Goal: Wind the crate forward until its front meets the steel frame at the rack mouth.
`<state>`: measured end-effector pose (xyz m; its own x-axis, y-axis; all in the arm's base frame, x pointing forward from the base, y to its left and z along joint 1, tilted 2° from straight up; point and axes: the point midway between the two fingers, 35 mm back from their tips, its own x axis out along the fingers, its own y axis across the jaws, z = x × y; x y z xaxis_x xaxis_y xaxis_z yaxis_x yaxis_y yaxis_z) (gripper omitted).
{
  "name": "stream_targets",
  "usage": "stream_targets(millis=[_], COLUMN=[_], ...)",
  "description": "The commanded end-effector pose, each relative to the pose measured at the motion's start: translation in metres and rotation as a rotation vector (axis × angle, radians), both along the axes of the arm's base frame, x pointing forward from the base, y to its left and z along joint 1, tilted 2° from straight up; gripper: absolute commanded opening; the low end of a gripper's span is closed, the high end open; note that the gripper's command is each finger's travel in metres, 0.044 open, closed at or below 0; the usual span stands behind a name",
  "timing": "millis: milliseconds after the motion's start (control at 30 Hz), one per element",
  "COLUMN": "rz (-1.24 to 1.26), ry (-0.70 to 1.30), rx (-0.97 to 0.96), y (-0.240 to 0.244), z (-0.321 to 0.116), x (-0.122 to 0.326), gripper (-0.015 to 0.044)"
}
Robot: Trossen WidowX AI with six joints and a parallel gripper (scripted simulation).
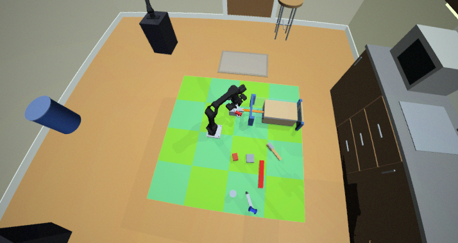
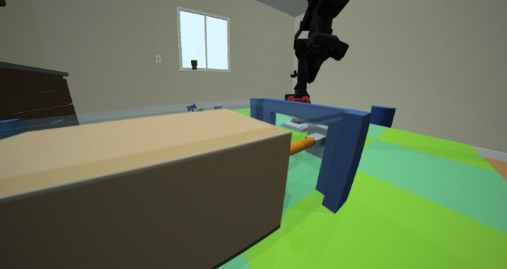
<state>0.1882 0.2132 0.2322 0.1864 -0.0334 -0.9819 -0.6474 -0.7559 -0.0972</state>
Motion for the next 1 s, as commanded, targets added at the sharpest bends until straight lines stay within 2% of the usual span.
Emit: stream_targets(millis=[0,67,233,967], rz=[0.363,0.45,0.461,0.461], ry=[0.107,0.124,0.126,0.129], rx=[-0.009,-0.002,-0.001,-0.003], y=[-0.023,-0.028,-0.029,-0.027], z=[-0.006,-0.007,-0.008,-0.021], x=[0.017,0.021,0.021,0.023], gripper=[0.0263,0.0315,0.044,0.044])
